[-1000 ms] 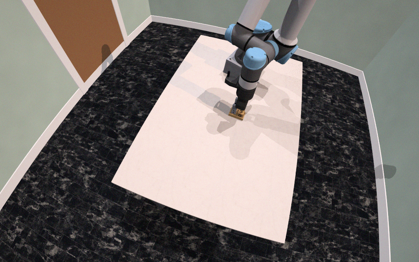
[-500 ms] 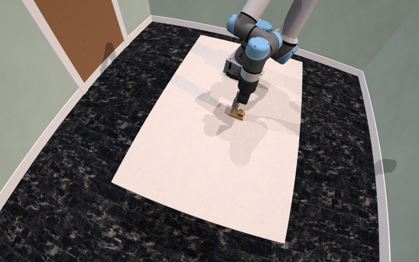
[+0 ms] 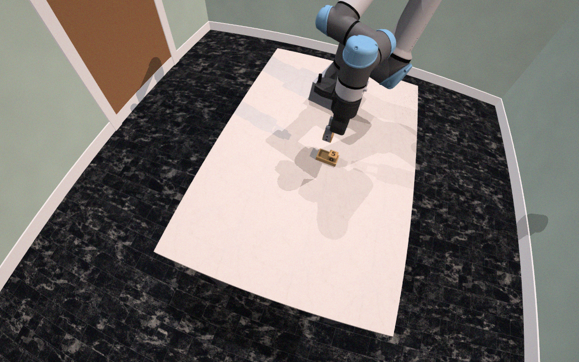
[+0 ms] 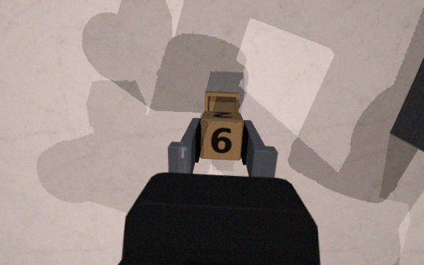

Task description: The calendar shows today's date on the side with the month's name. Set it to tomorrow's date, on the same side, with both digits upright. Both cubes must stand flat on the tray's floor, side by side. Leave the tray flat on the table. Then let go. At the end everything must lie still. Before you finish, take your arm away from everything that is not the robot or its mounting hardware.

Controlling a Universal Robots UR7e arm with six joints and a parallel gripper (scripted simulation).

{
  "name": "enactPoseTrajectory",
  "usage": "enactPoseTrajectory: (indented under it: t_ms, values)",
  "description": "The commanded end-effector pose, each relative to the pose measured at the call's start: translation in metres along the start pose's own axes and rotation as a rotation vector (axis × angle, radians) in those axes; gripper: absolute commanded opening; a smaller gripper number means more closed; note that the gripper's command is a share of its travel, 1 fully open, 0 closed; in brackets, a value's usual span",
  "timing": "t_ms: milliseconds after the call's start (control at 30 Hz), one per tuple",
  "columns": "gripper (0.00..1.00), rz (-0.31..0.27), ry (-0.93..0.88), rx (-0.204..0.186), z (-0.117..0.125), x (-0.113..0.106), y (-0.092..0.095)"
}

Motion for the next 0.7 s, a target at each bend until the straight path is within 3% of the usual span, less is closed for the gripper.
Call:
enactPoseTrajectory:
  t_ms: [0,667]
  values:
    - [0.57,-0.001,0.0,-0.001,0.0002,0.0002,0.0046]
    - [0.57,-0.001,0.024,-0.001,-0.0008,0.0018,0.0046]
Point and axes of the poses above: the point where the finger pads meet when closed, its own y axis back along the fingers, its own z axis across the jaws, x = y × z, the point moved 8 cm from there along y, back along the fingers, and after that the axes turned 14 degrees about -y, right-handed, at the moved point
